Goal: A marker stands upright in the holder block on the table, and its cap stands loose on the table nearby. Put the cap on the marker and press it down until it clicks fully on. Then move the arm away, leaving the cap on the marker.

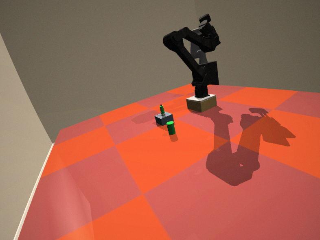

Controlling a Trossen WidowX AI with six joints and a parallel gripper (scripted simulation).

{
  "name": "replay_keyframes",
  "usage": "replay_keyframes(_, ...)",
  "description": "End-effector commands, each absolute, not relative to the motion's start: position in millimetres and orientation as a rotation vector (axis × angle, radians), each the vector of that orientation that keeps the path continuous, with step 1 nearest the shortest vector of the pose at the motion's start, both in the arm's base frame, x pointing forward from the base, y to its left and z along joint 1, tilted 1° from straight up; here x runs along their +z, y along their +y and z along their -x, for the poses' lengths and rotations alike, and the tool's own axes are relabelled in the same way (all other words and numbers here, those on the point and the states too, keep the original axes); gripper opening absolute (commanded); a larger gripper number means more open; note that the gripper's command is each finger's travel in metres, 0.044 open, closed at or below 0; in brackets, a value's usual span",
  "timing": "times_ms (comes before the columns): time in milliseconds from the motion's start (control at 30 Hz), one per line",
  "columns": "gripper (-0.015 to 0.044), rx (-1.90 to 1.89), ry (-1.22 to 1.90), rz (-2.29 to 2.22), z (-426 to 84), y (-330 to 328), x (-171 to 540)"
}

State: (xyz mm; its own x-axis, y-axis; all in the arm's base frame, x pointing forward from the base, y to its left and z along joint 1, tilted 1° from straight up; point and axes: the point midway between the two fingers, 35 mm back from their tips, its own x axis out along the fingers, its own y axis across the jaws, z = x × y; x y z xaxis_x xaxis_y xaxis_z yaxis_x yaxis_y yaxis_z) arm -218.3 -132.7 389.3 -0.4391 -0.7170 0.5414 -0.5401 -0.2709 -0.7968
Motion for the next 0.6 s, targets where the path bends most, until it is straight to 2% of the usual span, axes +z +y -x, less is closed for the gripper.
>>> replay_keyframes(0, 0.0374, -1.805, 1.785, 1.571, 218.4, -134.4, 389.1)
replay_keyframes(167, 0.0251, -1.819, 1.435, 1.462, 215.0, -182.0, 380.4)
replay_keyframes(367, 0.0251, -1.741, 1.034, 1.250, 189.0, -252.3, 362.3)
replay_keyframes(567, 0.0251, -1.581, 0.738, 0.993, 136.0, -317.7, 337.5)
